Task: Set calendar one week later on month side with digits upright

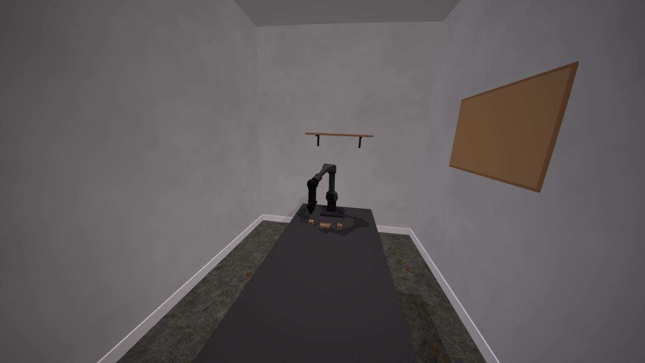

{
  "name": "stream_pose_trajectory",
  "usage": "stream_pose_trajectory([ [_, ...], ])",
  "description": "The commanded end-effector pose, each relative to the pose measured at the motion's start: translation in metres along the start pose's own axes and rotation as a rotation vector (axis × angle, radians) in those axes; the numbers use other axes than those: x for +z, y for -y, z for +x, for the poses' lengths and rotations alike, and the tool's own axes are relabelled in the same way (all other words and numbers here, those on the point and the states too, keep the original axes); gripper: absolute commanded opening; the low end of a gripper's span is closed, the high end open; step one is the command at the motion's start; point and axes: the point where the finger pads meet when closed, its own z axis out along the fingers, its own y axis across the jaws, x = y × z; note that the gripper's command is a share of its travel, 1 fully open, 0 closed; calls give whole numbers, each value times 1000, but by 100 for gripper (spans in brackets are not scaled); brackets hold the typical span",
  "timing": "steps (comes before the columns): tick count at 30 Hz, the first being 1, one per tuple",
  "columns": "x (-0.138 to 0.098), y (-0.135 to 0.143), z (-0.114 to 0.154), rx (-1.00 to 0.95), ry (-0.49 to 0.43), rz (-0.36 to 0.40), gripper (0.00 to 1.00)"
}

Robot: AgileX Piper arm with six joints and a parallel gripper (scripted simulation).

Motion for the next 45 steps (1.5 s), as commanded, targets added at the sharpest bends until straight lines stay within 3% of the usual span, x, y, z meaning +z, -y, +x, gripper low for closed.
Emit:
stream_pose_trajectory([
  [1, -1, 0, 0, 2, -1, 3, 100],
  [24, 0, 4, -10, 77, -1, 2, 100],
  [31, 2, 13, -39, 292, -1, 0, 100],
  [38, 4, 20, -86, 631, -1, 0, 100],
  [40, 4, 20, -86, 631, -1, 0, 100],
  [45, 6, 21, -125, 906, -1, 1, 100],
])
